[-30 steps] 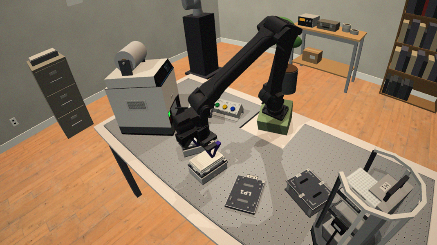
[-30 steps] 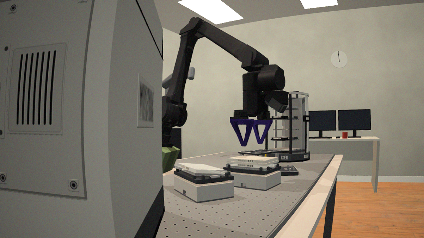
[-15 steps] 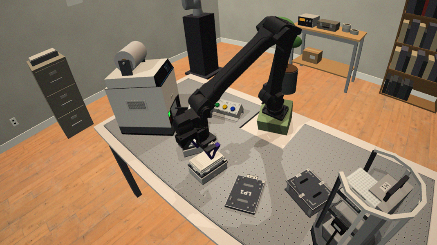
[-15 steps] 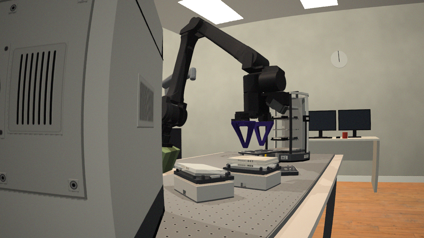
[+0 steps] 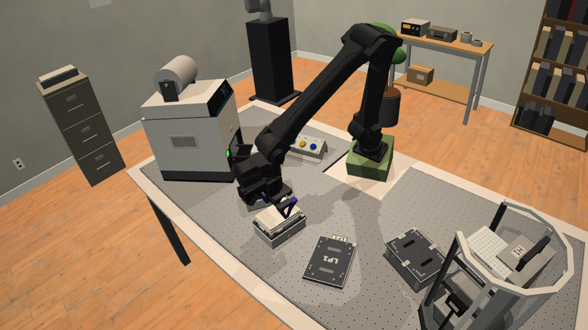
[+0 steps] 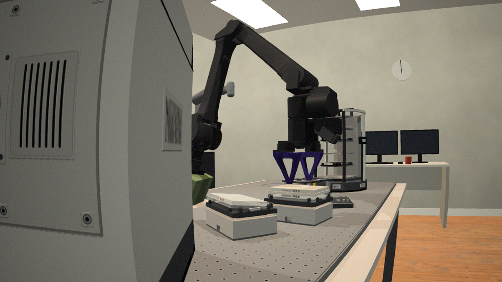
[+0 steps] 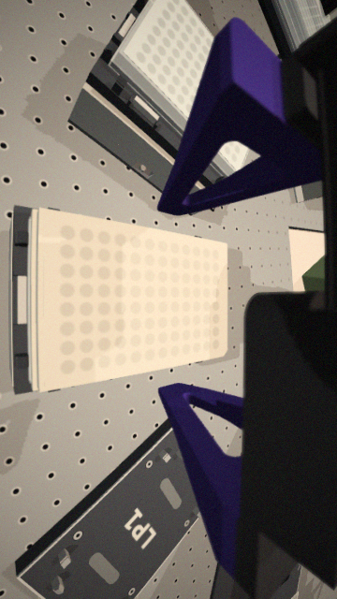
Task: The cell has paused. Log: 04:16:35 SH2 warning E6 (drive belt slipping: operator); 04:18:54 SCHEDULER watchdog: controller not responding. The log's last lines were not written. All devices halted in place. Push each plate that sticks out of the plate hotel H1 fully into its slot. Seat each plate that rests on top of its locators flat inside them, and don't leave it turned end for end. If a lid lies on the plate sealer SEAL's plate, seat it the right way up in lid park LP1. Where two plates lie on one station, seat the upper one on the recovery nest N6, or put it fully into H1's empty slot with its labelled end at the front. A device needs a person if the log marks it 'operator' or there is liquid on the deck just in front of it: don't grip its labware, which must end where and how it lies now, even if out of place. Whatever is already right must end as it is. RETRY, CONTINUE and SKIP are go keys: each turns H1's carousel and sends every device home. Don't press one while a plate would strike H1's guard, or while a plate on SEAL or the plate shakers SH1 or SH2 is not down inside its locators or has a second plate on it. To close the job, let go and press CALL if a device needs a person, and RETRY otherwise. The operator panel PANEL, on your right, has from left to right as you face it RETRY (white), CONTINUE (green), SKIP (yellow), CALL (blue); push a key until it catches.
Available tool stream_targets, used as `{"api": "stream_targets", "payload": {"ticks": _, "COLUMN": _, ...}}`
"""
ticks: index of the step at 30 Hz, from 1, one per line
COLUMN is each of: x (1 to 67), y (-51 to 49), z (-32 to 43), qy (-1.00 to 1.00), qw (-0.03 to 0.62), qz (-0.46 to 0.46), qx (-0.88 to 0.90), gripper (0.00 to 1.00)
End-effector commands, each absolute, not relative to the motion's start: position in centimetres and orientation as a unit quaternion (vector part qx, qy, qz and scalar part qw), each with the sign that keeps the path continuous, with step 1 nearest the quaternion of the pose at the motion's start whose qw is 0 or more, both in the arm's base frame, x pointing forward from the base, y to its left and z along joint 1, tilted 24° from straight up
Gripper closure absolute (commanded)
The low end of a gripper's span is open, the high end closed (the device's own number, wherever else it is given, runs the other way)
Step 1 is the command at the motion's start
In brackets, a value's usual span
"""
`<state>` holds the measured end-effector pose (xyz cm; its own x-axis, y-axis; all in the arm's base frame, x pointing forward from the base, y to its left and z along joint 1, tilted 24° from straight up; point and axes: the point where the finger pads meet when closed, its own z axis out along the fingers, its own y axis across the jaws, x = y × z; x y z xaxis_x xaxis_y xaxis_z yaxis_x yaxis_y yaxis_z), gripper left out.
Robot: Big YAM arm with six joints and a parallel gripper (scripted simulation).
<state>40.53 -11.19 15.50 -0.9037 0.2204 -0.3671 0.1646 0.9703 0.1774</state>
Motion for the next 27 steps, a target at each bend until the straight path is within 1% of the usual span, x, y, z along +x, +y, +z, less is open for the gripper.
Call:
{"api": "stream_targets", "payload": {"ticks": 1, "x": 40.9, "y": -10.7, "z": 14.7, "qy": 0.973, "qw": 0.194, "qz": 0.073, "qx": 0.099, "gripper": 0.0}}
{"api": "stream_targets", "payload": {"ticks": 16, "x": 41.6, "y": -10.4, "z": 12.8, "qy": 0.973, "qw": 0.194, "qz": 0.073, "qx": 0.099, "gripper": 0.0}}
{"api": "stream_targets", "payload": {"ticks": 27, "x": 41.7, "y": -10.5, "z": 13.2, "qy": 0.972, "qw": 0.201, "qz": 0.071, "qx": 0.098, "gripper": 0.0}}
